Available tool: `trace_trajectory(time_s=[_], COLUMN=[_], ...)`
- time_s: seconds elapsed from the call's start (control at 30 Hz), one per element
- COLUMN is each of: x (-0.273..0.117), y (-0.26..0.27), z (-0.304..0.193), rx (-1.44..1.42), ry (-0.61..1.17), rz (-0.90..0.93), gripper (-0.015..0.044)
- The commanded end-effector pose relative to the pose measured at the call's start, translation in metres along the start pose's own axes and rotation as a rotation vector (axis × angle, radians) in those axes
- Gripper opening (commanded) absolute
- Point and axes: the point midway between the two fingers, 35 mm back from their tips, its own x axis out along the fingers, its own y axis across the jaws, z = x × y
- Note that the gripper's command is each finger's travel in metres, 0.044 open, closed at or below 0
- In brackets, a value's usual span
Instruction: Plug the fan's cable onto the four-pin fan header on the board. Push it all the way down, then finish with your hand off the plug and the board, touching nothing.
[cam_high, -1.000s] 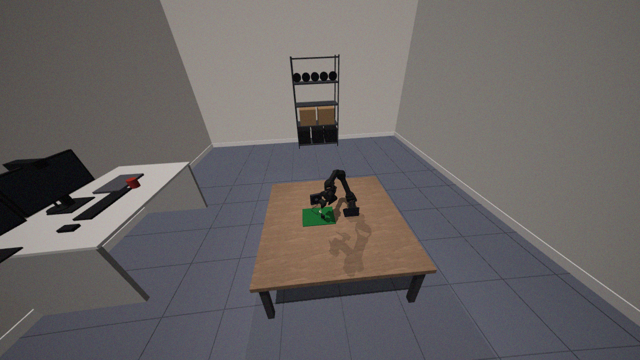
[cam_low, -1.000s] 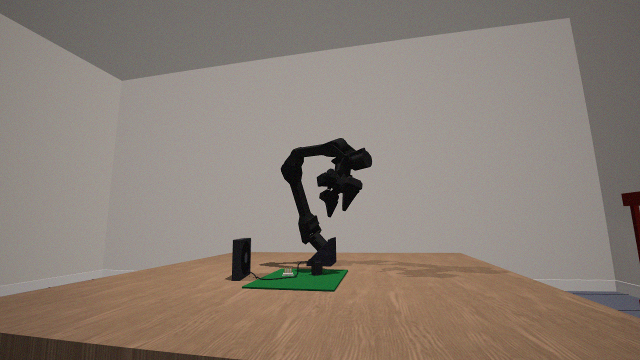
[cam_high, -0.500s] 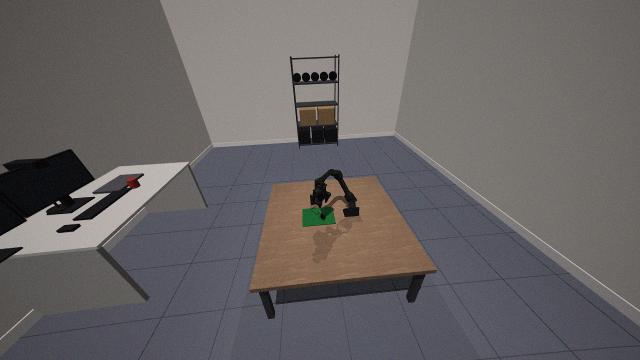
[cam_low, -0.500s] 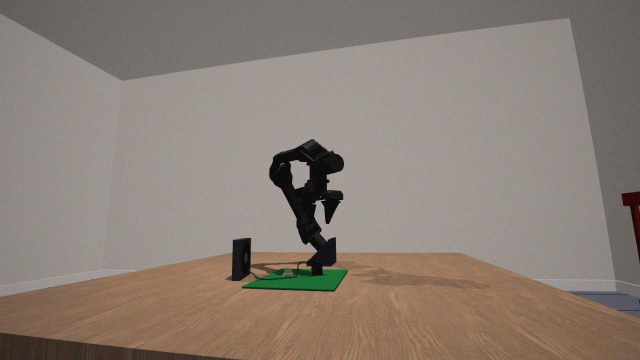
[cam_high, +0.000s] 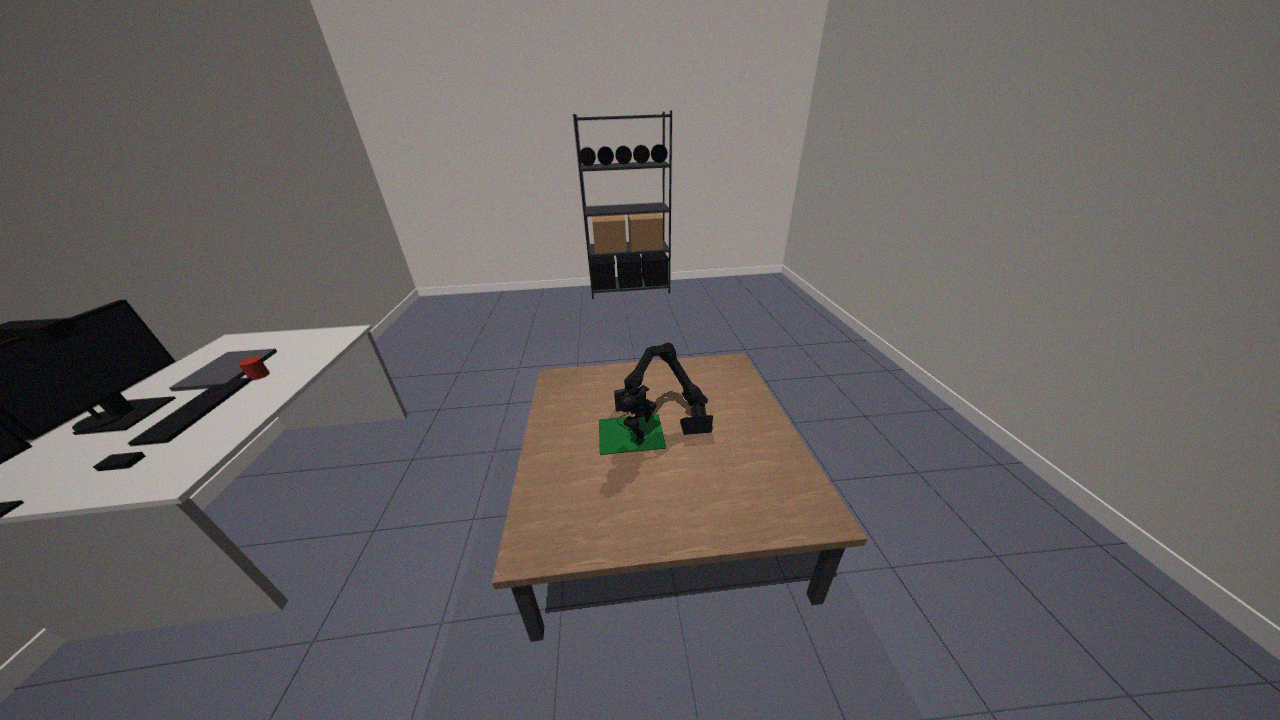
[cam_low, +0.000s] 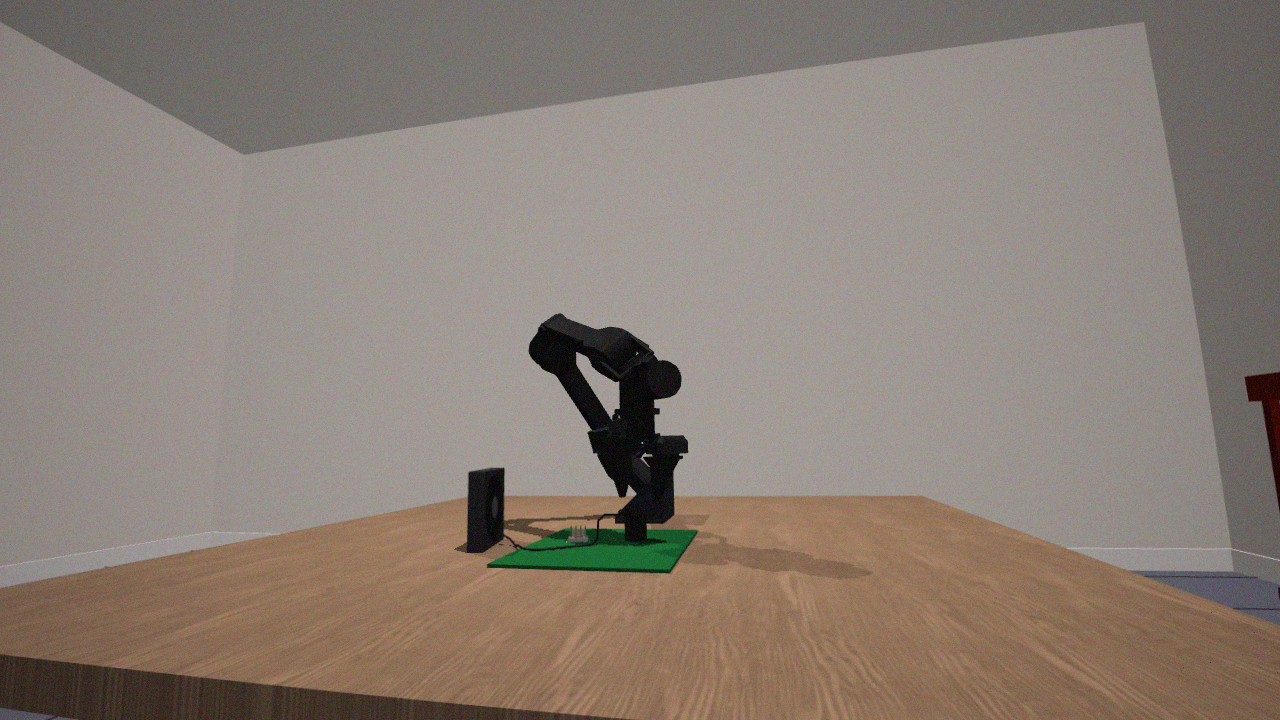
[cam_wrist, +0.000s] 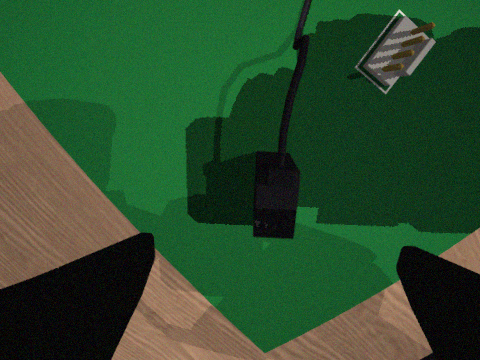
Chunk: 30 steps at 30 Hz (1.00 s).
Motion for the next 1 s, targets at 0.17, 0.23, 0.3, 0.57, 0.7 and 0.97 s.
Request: trace_trajectory(time_s=[0.17, 0.23, 0.3, 0.57, 0.7, 0.97], x=[0.012, 0.016, 0.019, 0.032, 0.038, 0.051], y=[0.0, 0.0, 0.0, 0.0, 0.0, -0.001], z=[0.0, 0.0, 0.001, 0.001, 0.001, 0.001], rx=[-0.003, -0.003, -0.003, -0.003, -0.003, -0.003], ry=[-0.005, -0.005, -0.005, -0.006, -0.006, -0.007], rz=[0.002, 0.002, 0.002, 0.002, 0.002, 0.001], gripper=[0.044, 0.044, 0.044, 0.044, 0.044, 0.044])
